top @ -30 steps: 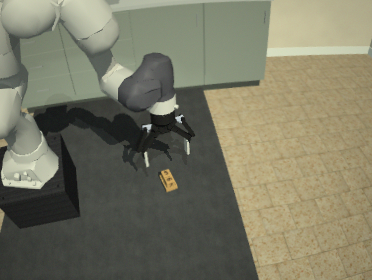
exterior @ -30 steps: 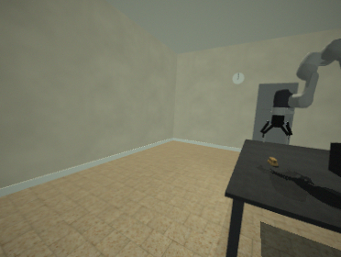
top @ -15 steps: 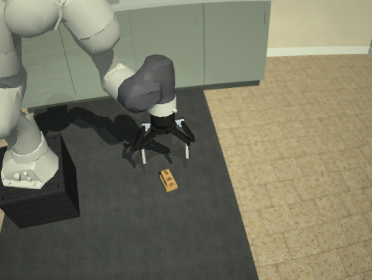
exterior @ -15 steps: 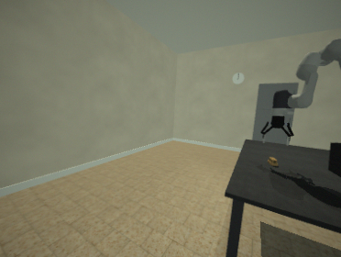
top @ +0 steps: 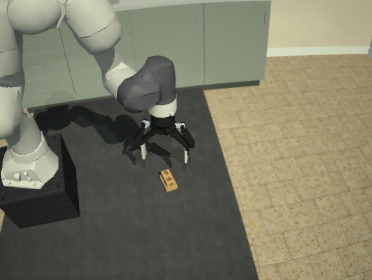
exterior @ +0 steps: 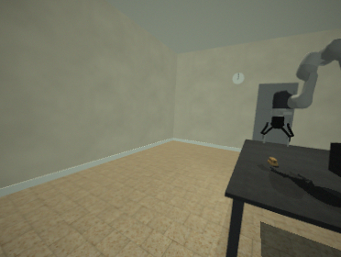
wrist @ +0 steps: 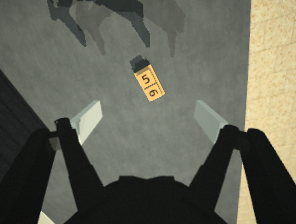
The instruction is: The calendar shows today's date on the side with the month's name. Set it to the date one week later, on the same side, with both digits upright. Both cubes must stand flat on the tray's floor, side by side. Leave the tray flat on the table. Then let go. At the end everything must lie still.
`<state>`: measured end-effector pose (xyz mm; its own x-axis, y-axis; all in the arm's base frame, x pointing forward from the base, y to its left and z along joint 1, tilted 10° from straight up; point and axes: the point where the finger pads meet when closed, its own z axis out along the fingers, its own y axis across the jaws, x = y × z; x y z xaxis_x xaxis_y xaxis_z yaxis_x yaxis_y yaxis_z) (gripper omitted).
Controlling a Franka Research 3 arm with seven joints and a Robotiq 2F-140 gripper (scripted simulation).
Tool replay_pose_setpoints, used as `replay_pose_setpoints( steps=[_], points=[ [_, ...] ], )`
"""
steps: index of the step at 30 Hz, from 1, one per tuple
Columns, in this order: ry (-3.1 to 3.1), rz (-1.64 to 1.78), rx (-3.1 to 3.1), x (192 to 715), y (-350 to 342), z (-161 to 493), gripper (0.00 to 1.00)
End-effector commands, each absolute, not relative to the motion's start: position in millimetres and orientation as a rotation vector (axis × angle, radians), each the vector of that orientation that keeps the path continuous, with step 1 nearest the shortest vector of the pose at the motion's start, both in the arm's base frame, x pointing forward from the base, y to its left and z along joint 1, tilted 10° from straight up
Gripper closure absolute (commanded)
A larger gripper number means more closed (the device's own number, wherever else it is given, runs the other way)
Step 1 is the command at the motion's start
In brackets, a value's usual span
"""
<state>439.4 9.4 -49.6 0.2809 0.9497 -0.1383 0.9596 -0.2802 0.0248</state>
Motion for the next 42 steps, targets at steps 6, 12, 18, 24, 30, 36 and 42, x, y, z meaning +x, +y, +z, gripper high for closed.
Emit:
replay_pose_setpoints(
  steps=[6, 12, 18, 24, 30, 36, 42],
  points=[
    [1.495, -0.12, 2.616, 438.8, 11.0, -52.6, 0.0],
    [1.332, -0.11, 2.702, 438.0, 11.7, -54.6, 0.0],
    [1.179, -0.101, 2.771, 437.4, 12.3, -56.4, 0.0],
    [1.07, -0.095, 2.814, 437.1, 12.6, -57.6, 0.0],
    [0.863, -0.082, 2.882, 436.5, 13.0, -59.7, 0.0],
    [0.695, -0.072, 2.926, 436.2, 13.2, -61.2, 0.0],
    [0.561, -0.063, 2.953, 436.0, 13.2, -62.4, 0.0]
  ],
)
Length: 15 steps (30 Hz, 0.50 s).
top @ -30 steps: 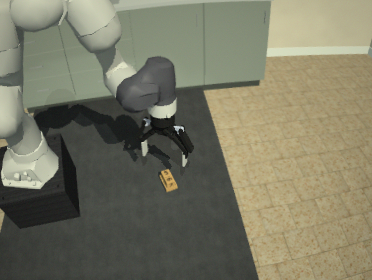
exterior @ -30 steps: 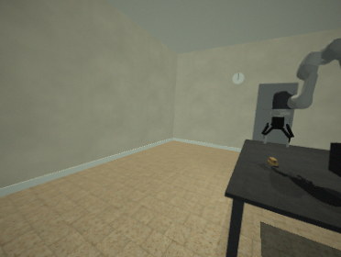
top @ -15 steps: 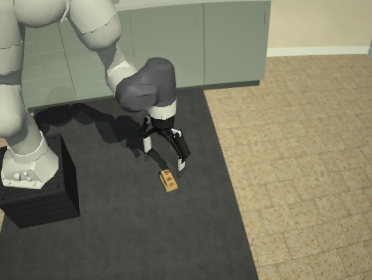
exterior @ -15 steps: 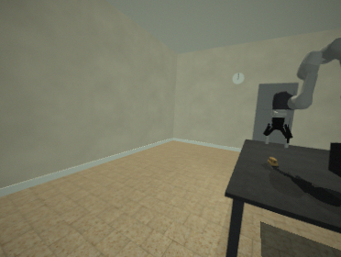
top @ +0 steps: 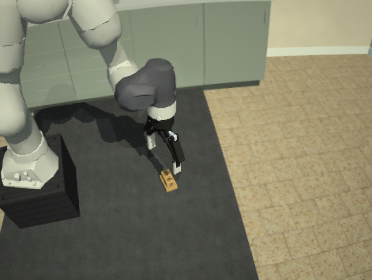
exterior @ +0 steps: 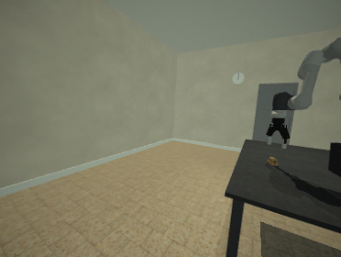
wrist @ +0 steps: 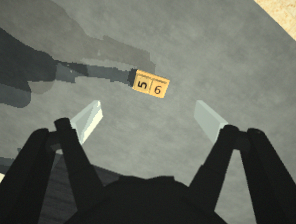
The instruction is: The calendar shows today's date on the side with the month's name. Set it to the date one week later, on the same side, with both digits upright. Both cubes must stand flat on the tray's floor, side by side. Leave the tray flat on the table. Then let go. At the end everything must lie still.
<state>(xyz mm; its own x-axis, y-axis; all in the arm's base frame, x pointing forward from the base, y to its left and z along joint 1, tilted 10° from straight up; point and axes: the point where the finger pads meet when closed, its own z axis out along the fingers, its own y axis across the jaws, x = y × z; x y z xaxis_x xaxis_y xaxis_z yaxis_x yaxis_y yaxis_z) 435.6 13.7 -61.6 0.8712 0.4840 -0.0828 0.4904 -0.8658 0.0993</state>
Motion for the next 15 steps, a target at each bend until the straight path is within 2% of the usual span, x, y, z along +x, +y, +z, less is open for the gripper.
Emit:
replay_pose_setpoints(
  steps=[1, 15],
  points=[
    [0.508, -0.06, 2.962, 436.0, 13.2, -62.9, 0.0],
    [0.119, -0.033, 2.999, 435.9, 12.7, -65.9, 0.0]
  ],
)
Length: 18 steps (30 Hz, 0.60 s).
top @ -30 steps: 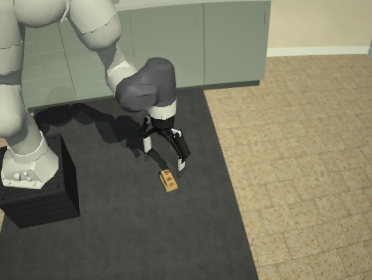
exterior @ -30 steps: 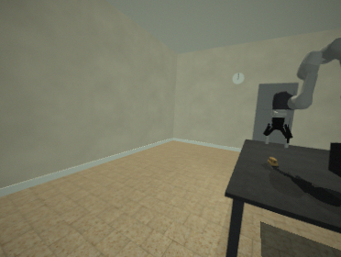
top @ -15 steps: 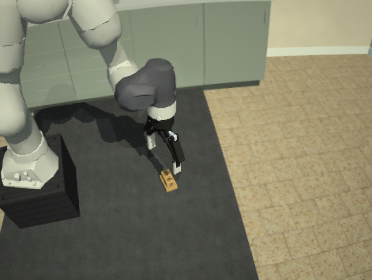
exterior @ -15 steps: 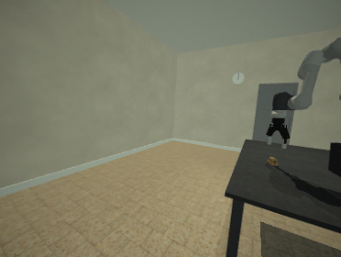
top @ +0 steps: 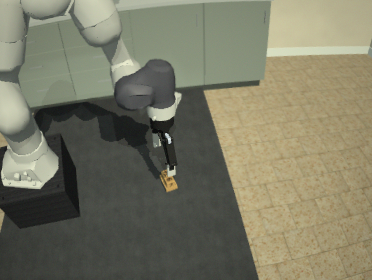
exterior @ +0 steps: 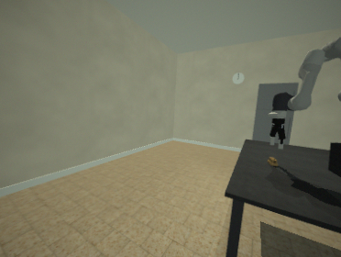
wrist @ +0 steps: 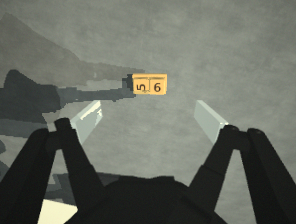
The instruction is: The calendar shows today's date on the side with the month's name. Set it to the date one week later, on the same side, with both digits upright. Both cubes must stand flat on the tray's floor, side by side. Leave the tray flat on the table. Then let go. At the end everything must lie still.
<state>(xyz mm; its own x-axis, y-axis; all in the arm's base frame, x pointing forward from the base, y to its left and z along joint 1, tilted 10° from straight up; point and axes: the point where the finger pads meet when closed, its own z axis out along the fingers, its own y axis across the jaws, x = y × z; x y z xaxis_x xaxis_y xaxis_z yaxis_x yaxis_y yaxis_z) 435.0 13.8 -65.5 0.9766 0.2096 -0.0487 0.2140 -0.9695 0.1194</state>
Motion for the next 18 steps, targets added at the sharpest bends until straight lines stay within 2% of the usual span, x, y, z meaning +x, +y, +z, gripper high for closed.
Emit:
replay_pose_setpoints(
  steps=[1, 18],
  points=[
    [0.119, -0.033, 2.999, 435.9, 12.7, -65.9, 0.0],
    [-0.386, 0.008, 2.973, 436.6, 11.2, -68.9, 0.0]
  ],
)
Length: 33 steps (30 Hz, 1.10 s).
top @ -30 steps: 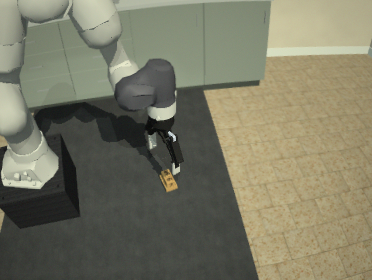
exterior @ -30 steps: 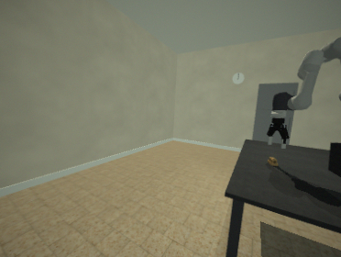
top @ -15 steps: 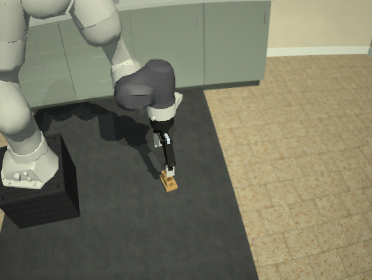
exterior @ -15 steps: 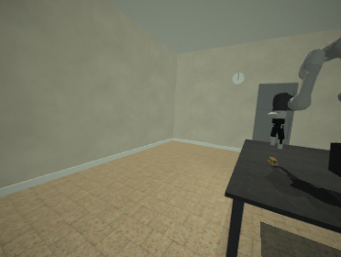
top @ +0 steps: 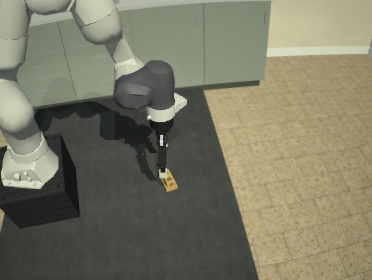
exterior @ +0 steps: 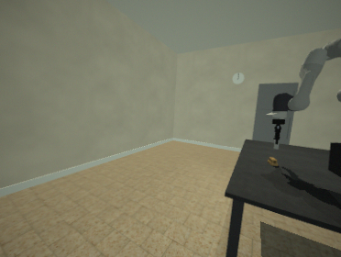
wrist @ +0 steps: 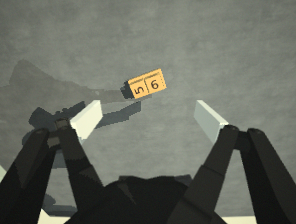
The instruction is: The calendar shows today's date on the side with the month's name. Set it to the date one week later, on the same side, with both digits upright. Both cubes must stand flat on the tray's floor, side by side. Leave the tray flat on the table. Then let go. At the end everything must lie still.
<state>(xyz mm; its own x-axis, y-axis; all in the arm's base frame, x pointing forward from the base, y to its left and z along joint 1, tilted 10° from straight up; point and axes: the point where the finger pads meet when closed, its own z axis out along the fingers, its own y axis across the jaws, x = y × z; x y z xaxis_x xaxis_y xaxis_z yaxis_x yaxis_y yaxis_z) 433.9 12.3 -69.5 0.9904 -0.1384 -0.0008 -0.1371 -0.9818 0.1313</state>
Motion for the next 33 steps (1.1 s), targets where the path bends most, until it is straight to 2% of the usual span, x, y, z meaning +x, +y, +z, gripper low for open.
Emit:
replay_pose_setpoints(
  steps=[1, 33],
  points=[
    [-0.401, 0.009, 2.971, 436.6, 11.1, -69.0, 0.0],
    [-1.347, 0.109, 2.682, 440.8, 5.1, -72.0, 0.0]
  ],
)
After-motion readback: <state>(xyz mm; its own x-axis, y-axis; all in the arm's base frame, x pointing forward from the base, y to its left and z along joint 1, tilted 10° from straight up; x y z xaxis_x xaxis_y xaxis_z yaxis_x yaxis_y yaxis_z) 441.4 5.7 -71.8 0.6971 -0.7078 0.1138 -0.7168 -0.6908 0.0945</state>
